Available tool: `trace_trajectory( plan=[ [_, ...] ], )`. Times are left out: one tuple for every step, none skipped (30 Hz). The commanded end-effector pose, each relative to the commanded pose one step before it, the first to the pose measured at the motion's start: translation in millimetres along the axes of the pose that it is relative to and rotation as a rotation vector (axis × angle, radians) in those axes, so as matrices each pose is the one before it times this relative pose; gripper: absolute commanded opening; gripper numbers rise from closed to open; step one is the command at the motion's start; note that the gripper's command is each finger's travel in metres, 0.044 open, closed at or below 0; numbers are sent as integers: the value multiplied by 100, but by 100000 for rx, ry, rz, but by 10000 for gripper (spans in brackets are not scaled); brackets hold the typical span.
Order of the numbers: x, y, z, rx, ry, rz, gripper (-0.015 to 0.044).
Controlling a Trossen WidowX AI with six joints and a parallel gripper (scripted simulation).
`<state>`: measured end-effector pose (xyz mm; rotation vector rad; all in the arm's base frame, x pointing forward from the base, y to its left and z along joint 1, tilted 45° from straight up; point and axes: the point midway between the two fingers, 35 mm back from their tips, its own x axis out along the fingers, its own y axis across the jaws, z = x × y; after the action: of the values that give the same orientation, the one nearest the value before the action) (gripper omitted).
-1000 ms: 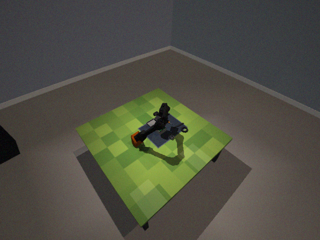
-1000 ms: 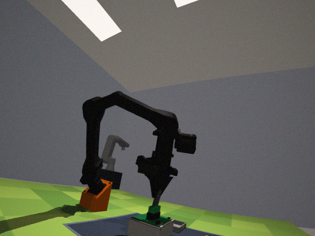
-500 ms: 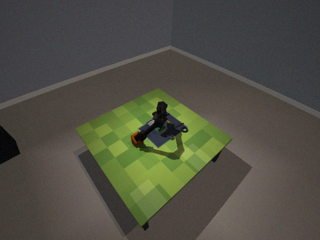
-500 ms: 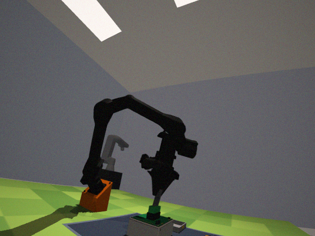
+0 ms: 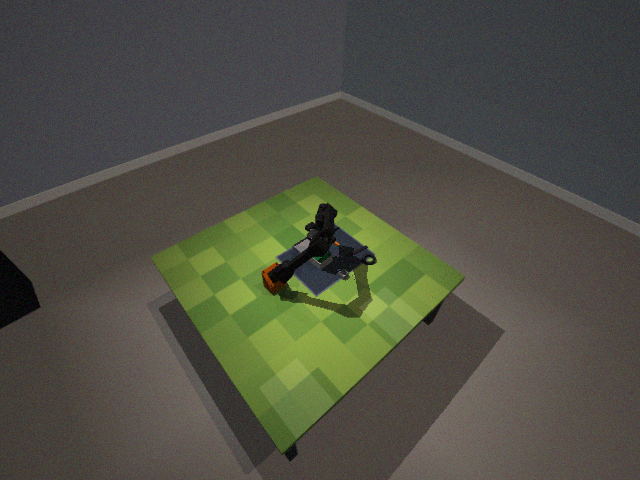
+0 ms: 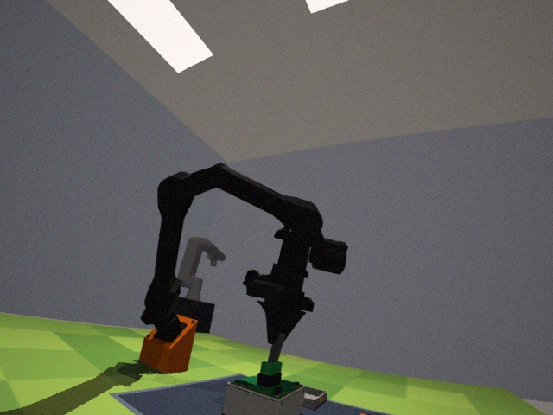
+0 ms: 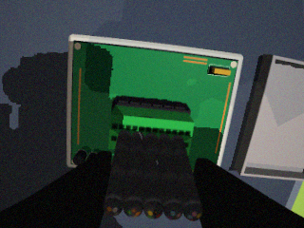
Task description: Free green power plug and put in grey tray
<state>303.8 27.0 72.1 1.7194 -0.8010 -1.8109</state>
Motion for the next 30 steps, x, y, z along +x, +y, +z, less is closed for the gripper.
trace_trajectory(
  plan=[
    [-2273, 105, -10, -388, 4476, -3185, 0],
    [0, 0, 0, 0, 0, 0, 0],
    [664, 6, 6, 11, 8, 24, 0],
    [306, 0, -6, 3, 6, 3, 0],
    [304, 2, 0, 4, 4, 8, 0],
    [304, 2, 0, 4, 4, 8, 0],
    [304, 2, 0, 4, 4, 8, 0],
    [304, 2, 0, 4, 4, 9, 0],
    [304, 2, 0, 4, 4, 9, 0],
    [304, 2, 0, 4, 4, 9, 0],
    [186, 1, -1, 2, 3, 4, 0],
    [0, 0, 0, 0, 0, 0, 26],
    [0, 0, 0, 0, 0, 0, 52],
    [0, 0, 0, 0, 0, 0, 79],
    [0, 0, 0, 0, 0, 0, 105],
    [0, 0, 0, 0, 0, 0, 131],
    [0, 0, 0, 0, 0, 0, 157],
    [0, 0, 0, 0, 0, 0, 184],
    [0, 0, 0, 0, 0, 0, 210],
    [0, 0, 0, 0, 0, 0, 236],
    [0, 0, 0, 0, 0, 0, 250],
    [0, 0, 0, 0, 0, 0, 250],
    [0, 0, 0, 0, 0, 0, 250],
    [0, 0, 0, 0, 0, 0, 250],
    [0, 0, 0, 0, 0, 0, 250],
    [0, 0, 0, 0, 0, 0, 250],
    [167, 1, 0, 2, 2, 5, 250],
    [167, 1, 0, 2, 2, 5, 250],
    [167, 1, 0, 2, 2, 5, 250],
    [167, 1, 0, 2, 2, 5, 250]
  ],
)
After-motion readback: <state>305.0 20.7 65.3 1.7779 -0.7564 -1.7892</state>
